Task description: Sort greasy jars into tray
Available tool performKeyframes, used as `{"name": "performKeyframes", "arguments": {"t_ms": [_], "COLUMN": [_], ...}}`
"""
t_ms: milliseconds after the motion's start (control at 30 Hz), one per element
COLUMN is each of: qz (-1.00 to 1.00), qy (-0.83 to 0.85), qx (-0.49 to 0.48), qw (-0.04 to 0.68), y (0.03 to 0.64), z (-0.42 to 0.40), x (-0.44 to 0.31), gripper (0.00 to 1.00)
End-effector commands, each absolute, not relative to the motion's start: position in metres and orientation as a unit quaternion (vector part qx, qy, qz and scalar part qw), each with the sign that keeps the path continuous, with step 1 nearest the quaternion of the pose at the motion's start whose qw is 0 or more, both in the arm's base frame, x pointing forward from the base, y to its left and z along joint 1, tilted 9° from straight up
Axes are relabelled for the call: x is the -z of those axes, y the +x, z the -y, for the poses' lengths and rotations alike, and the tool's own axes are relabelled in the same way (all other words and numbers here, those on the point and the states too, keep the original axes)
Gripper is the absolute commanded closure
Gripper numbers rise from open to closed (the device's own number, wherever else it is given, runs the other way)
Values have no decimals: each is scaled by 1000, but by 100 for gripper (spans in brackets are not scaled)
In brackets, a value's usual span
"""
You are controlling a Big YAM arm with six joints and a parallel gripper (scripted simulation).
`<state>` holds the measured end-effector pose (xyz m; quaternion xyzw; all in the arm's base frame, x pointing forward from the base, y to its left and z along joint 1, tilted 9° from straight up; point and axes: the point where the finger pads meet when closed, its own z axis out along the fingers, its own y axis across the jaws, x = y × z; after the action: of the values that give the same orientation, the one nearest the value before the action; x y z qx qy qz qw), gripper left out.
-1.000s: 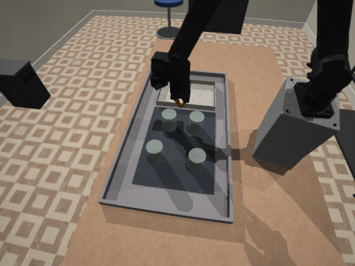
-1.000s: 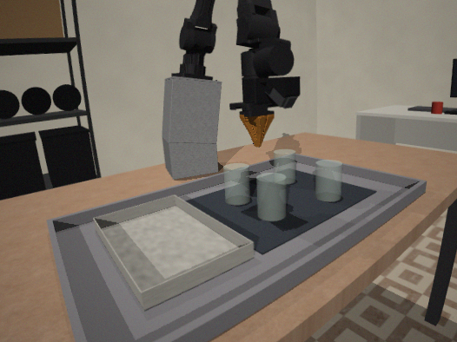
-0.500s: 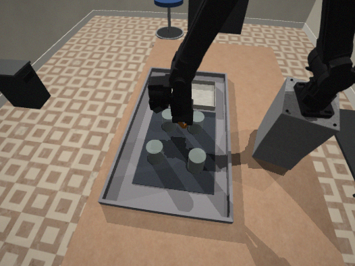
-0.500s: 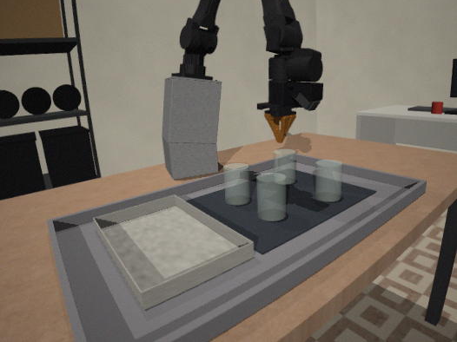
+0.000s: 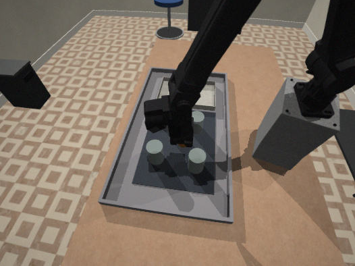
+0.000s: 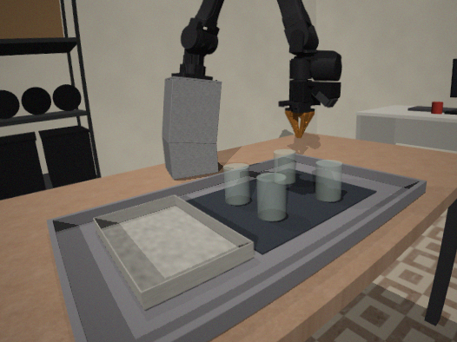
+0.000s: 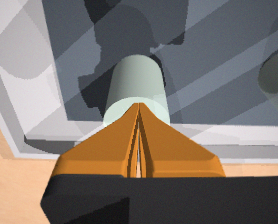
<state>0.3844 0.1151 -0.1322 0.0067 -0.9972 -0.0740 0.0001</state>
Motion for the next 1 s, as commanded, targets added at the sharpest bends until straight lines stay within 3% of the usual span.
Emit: {"name": "performKeyframes", "arguments": {"t_ms": [0,467,967], "qz": [997,997,997], "qy": [-12,-12,-12], "qx": [76,76,76], "qw": [-22,-22,-22], "y": [404,407,409], "z": [-119,-128,-130], "x": [134,191,190], "gripper": [100,100,100]}}
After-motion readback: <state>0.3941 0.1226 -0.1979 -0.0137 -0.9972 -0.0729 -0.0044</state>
